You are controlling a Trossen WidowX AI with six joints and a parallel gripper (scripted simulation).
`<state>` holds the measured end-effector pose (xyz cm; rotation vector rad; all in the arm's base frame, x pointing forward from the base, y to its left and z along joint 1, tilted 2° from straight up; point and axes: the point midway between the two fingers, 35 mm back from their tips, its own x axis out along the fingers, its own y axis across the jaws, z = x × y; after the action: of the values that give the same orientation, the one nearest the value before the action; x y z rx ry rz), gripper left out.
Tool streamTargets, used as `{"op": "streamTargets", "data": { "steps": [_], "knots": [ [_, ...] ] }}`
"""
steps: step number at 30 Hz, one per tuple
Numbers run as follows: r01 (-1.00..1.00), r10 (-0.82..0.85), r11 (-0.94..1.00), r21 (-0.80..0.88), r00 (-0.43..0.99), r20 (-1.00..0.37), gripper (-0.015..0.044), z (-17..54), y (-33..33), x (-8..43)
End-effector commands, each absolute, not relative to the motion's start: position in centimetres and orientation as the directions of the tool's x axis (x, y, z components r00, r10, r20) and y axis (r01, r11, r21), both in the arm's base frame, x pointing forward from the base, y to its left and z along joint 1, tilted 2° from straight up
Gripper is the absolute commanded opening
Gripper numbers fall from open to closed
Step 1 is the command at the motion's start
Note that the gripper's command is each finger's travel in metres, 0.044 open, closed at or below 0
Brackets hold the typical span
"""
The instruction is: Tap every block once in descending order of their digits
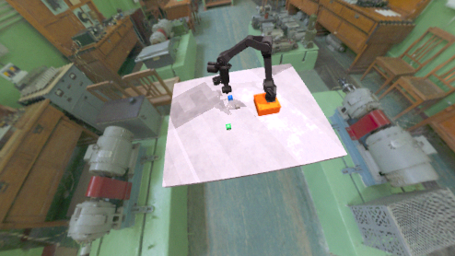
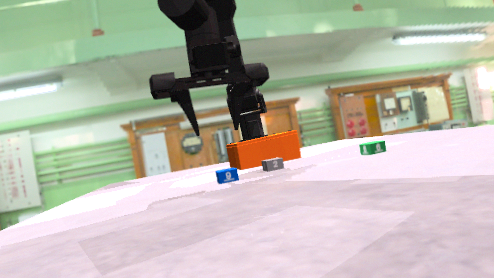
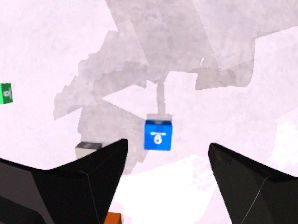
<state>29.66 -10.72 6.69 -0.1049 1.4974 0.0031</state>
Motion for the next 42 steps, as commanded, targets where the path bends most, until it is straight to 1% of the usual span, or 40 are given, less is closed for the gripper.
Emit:
{"op": "streamTargets", "data": {
  "steps": [1, 6, 7, 19, 42],
  "knots": [
    [-0.072, -0.048, 0.996, -0.051, 0.038, -0.998, 0.0164, 3.0, -10.7, 28.9],
    [-0.072, -0.048, 0.996, -0.051, 0.038, -0.998, 0.0032, 3.0, -10.7, 28.9],
    [-0.072, -0.048, 0.996, -0.051, 0.038, -0.998, 0.002, 3.0, -10.7, 28.9],
    [-0.072, -0.048, 0.996, -0.051, 0.038, -0.998, 0.002, 2.9, -10.7, 28.9],
    [-0.072, -0.048, 0.996, -0.051, 0.038, -0.998, 0.002, 0.0, -10.8, 29.0]
  ]
}}
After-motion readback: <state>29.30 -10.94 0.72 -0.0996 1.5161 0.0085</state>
